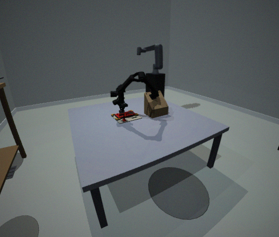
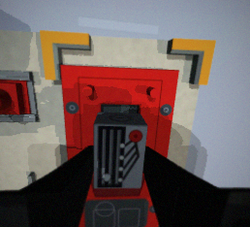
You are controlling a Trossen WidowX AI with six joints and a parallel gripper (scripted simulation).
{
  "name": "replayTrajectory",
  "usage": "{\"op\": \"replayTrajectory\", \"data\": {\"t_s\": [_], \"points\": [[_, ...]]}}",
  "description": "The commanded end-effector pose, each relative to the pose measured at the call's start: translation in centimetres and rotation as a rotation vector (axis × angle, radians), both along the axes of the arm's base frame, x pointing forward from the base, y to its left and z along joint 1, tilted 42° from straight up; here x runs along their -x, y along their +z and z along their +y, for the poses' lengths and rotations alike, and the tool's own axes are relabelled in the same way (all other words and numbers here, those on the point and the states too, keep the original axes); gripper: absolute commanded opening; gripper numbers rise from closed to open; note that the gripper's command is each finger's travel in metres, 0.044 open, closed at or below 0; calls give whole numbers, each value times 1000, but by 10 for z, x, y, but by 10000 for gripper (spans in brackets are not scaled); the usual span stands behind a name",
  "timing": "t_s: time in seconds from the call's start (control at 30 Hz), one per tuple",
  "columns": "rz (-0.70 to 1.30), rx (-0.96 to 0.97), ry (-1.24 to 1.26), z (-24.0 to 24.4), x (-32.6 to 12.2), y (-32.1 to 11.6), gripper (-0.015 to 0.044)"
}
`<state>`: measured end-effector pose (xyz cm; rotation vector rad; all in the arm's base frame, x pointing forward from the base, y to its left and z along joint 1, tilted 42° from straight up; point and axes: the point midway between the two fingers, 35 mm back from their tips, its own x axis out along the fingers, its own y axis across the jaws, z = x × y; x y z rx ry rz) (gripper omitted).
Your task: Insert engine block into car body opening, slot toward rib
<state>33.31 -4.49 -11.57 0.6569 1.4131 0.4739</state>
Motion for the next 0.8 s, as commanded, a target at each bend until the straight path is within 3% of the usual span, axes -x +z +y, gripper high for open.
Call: {"op": "replayTrajectory", "data": {"t_s": [0.0, 0.77], "points": [[24, 0, -27, -2, 0, -1, 160], [-80, 18, 91, -1, 0, -2, 160]]}}
